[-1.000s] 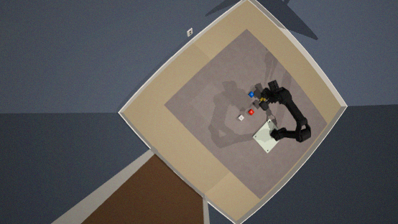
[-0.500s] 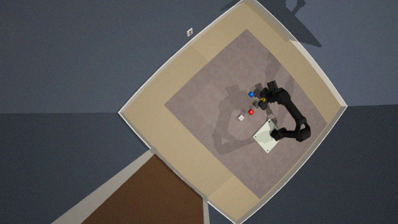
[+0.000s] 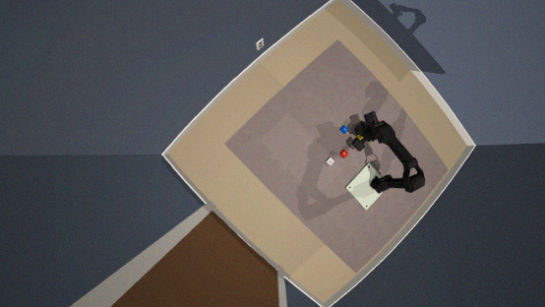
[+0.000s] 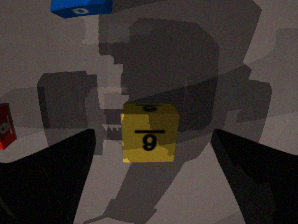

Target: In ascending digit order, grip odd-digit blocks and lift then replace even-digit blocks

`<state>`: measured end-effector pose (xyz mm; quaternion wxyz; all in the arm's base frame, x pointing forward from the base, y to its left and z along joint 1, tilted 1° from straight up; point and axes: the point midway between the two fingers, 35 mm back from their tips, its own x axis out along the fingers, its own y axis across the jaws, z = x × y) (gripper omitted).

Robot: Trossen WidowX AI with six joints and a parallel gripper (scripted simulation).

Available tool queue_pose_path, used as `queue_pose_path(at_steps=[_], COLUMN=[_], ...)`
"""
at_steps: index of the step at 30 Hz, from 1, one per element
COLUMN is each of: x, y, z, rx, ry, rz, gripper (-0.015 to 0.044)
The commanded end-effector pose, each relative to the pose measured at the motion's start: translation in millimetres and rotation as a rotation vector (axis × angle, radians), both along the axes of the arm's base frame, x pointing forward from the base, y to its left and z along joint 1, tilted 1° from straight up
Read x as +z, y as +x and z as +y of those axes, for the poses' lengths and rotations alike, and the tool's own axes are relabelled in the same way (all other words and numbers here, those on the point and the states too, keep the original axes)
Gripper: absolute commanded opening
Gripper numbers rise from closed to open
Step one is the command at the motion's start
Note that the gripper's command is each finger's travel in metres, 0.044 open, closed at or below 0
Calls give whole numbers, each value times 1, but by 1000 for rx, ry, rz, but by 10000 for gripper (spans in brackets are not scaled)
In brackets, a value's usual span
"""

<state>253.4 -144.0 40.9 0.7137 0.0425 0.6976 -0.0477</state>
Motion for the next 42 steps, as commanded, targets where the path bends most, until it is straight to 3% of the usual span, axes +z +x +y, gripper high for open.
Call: queue_pose_path(at_steps=[1,7,42], x=[-4,-4,11], y=[-2,-2,-2], z=[1,1,1], rx=[5,5,5], ry=[3,3,3], rz=[10,10,10], gripper=[269,120,120])
